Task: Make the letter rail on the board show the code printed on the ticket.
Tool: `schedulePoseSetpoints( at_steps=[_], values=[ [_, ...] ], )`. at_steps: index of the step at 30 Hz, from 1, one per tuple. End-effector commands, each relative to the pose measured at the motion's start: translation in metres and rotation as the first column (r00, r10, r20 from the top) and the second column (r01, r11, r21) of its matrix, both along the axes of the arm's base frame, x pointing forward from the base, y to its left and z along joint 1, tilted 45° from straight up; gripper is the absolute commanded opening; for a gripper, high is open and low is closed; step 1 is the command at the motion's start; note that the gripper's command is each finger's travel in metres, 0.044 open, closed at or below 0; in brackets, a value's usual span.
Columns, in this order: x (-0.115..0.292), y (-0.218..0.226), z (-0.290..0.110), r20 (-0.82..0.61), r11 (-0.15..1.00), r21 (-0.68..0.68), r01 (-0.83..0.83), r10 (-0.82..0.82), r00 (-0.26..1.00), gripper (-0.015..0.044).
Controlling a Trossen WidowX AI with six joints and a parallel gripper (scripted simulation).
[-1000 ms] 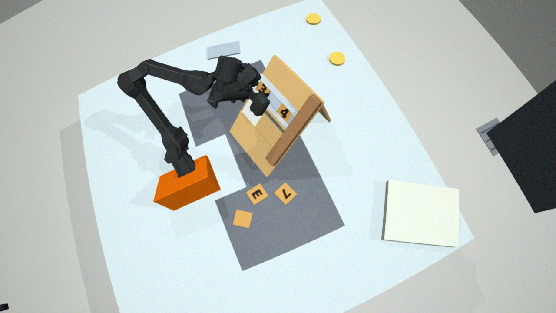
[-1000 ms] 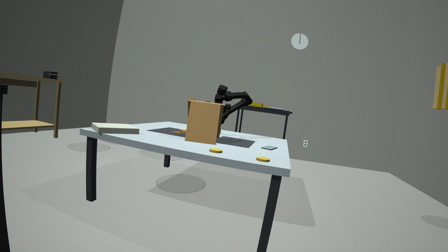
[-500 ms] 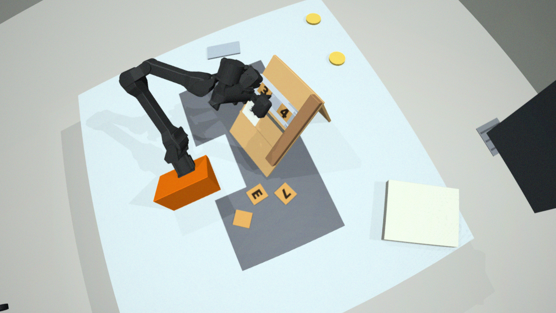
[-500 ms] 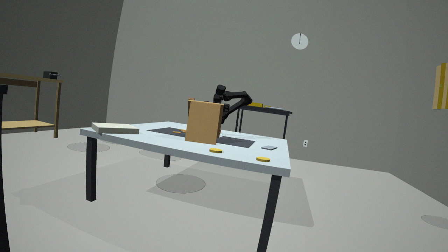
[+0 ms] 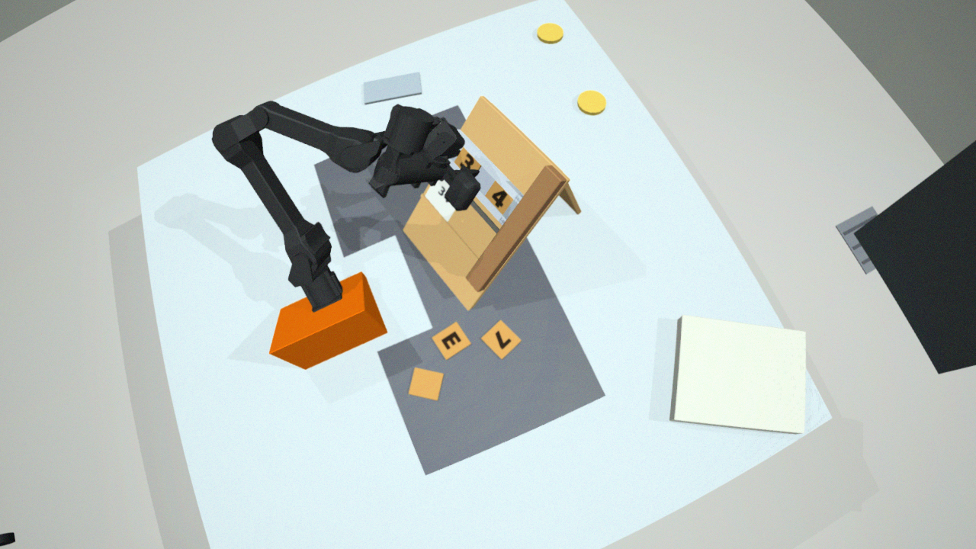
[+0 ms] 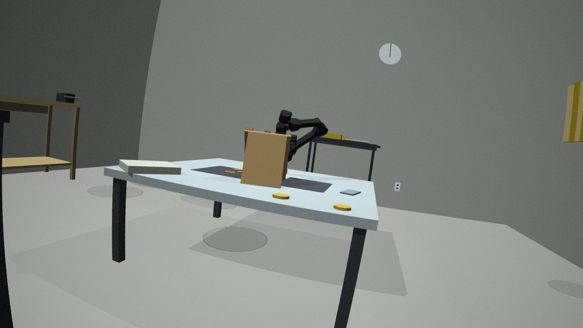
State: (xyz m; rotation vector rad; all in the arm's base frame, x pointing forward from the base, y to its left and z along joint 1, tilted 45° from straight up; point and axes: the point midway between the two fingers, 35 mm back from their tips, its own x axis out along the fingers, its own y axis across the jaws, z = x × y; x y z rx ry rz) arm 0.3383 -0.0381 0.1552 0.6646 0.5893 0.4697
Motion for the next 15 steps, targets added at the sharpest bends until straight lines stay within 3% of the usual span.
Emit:
schedulePoseSetpoints(
  at_steps=[1, 15],
  values=[
    [0.0005, -0.0011, -0.0010, 0.005, 1.000, 0.000, -0.006, 0.006, 1.000, 0.0000],
    [0.0025, -0.0072, -0.0069, 0.005, 1.000, 0.000, -0.006, 0.006, 1.000, 0.0000]
  ],
)
